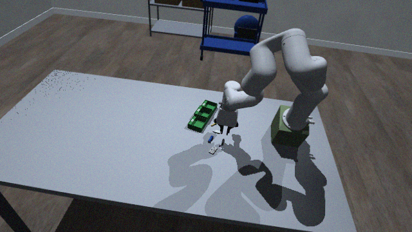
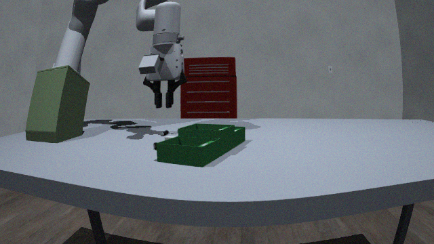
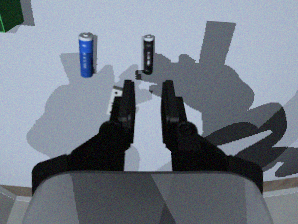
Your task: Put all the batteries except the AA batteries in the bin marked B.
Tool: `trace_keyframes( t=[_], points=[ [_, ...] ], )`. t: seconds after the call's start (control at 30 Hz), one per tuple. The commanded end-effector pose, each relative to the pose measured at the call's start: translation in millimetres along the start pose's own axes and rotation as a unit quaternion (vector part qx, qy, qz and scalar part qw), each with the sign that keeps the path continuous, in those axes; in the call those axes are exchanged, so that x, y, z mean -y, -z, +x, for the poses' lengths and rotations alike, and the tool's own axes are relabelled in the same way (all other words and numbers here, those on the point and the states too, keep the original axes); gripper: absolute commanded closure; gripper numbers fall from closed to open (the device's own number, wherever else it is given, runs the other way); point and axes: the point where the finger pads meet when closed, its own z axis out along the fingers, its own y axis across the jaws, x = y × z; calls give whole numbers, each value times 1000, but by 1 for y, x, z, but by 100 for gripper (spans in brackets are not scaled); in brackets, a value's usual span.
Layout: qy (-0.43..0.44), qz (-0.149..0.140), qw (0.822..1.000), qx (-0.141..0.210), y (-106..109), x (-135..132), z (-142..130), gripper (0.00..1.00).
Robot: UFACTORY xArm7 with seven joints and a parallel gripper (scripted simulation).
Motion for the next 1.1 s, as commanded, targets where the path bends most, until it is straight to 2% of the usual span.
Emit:
trace_keyframes(
  t=[0.0, 0.17, 0.73, 1.07],
  points=[
    [0, 2, 1000, 0, 1, 1, 0, 77],
    [0, 1, 1000, 0, 1, 1, 0, 77],
    [0, 1, 1000, 0, -57, 2, 0, 77],
    [0, 1, 1000, 0, -61, 2, 1, 77]
  ],
)
